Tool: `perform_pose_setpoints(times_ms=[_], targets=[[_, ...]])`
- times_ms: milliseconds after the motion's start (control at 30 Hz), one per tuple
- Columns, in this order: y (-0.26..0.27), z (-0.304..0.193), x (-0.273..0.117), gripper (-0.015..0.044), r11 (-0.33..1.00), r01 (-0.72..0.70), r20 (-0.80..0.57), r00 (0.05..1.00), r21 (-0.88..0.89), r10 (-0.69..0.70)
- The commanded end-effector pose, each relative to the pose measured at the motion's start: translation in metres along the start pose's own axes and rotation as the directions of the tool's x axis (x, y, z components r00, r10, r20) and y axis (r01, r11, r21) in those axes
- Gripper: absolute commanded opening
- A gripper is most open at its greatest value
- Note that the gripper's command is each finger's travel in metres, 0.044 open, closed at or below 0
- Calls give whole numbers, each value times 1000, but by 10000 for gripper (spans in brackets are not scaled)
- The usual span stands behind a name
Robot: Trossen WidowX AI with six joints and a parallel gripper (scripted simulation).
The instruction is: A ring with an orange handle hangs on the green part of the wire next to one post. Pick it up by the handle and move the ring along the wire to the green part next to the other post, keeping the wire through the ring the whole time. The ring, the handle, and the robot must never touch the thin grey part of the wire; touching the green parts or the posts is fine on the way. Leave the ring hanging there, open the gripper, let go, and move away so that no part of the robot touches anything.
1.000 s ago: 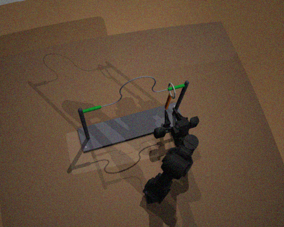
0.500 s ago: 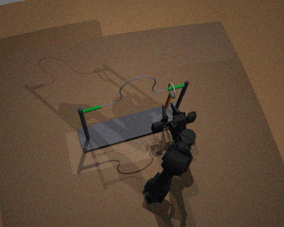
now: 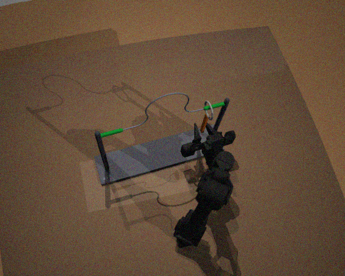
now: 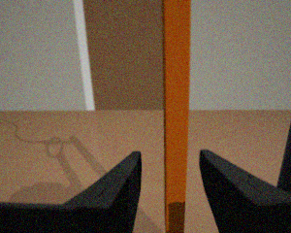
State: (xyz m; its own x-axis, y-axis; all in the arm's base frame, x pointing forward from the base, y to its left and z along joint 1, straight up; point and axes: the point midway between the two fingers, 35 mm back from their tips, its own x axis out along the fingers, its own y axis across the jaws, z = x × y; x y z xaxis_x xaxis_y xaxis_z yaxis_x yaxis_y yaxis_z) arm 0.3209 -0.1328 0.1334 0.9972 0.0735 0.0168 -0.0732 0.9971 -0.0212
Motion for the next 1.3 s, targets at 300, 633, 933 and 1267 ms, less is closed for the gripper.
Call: perform_pose_setpoints(times_ms=[300, 633, 933, 1267], targets=[[-1, -2, 2, 160, 1000, 3, -4, 1000, 8, -3], [-1, -2, 2, 160, 1000, 3, -4, 1000, 8, -3], [-1, -1, 1, 22, 1000, 0, -2, 1000, 2, 0], [-1, -1, 1, -150, 1000, 0, -2, 1000, 2, 0]])
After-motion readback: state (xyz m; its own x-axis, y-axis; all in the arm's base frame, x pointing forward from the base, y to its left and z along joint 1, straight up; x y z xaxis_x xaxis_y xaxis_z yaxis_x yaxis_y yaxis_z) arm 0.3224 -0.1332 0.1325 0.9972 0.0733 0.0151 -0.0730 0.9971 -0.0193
